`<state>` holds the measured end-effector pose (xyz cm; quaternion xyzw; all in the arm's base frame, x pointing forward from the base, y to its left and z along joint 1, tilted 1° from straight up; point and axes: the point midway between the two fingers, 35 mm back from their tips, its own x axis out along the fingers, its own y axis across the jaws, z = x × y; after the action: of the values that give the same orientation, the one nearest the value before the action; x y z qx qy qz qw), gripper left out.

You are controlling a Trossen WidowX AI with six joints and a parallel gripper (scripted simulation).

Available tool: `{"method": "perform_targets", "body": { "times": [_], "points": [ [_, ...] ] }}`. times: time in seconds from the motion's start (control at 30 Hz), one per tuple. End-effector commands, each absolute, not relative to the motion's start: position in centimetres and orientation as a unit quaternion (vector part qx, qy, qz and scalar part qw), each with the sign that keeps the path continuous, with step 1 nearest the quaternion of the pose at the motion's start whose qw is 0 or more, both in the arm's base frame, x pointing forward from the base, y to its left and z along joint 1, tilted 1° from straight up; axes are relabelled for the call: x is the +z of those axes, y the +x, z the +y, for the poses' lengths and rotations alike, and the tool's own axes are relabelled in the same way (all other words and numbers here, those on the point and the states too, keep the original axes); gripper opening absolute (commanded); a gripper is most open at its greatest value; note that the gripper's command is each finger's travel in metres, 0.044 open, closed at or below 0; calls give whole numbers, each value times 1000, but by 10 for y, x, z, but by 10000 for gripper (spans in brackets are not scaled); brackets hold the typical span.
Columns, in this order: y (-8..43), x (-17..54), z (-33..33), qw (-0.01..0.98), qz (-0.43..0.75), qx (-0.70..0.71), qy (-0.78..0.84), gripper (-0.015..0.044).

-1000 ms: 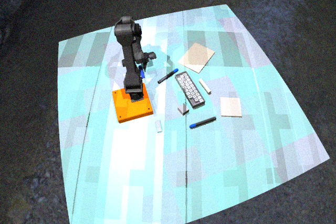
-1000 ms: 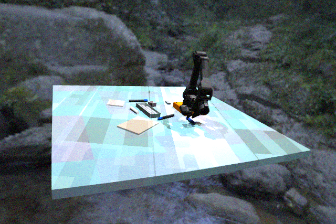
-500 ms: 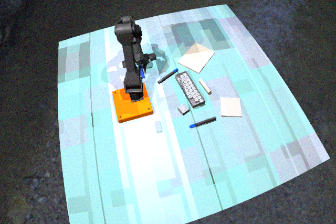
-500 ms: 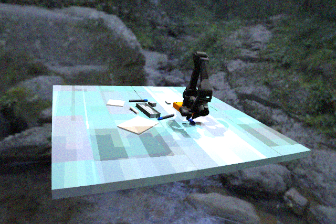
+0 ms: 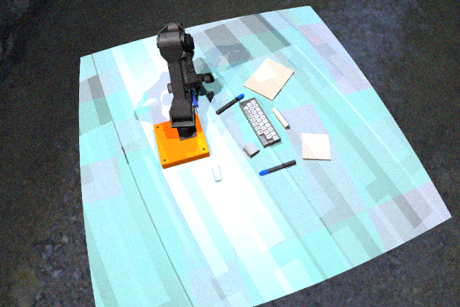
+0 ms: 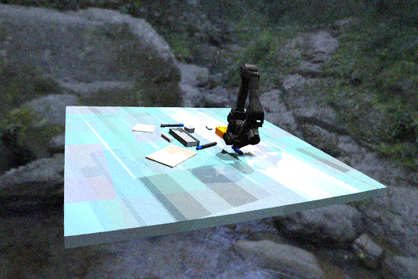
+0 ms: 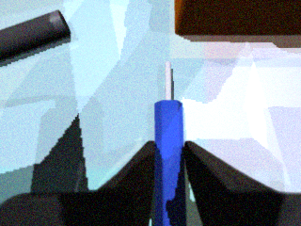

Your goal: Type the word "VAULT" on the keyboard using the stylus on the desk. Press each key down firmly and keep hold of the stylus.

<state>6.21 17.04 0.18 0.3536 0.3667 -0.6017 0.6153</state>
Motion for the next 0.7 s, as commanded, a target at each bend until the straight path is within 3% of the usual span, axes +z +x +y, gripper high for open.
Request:
{"method": "perform_targets", "body": {
  "times": [0.0, 0.3, 0.67],
  "points": [
    [62, 5, 171, 615, 367, -602, 354, 0],
    [62, 51, 170, 615, 367, -602, 354, 0],
    [69, 48, 168, 628, 384, -588, 335, 0]
  ]
}}
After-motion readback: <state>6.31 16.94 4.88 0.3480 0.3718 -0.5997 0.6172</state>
